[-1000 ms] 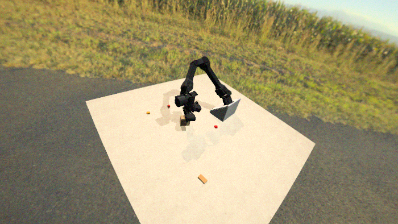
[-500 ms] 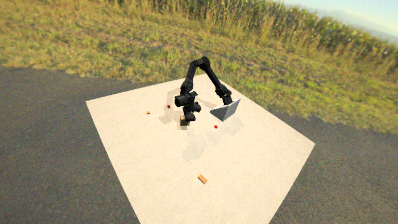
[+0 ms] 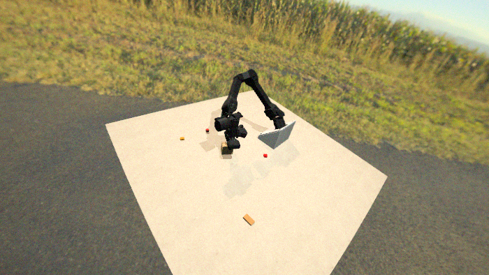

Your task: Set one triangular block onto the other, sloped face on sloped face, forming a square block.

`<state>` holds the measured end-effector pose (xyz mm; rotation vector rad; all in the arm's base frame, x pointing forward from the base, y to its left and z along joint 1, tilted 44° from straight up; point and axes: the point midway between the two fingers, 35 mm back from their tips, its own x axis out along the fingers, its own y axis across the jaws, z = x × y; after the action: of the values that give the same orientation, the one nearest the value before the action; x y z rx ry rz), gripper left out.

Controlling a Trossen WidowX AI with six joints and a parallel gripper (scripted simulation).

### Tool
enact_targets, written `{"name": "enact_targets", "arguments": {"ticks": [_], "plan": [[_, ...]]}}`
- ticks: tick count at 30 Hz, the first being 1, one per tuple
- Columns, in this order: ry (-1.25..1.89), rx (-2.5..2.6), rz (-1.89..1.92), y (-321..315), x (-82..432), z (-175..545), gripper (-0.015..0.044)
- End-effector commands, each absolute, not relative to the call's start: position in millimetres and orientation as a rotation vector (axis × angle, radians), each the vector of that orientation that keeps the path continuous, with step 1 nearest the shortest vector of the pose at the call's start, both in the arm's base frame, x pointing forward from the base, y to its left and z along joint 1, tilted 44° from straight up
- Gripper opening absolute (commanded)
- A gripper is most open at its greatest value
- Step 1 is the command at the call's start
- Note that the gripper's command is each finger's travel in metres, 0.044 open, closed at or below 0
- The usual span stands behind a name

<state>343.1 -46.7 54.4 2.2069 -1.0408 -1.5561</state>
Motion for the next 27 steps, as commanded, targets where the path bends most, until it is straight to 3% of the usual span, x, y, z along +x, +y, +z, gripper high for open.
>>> {"name": "enact_targets", "arguments": {"ticks": [1,6,14,21,27], "plan": [[-1.04,2.207,-1.556,-47,343,54,0.0315],[-1.04,2.207,-1.556,-47,343,54,0.044],[-1.04,2.207,-1.557,-44,343,56,0.044],[-1.036,2.209,-1.564,21,327,125,0.044],[-1.037,2.208,-1.562,27,324,133,0.044]]}}
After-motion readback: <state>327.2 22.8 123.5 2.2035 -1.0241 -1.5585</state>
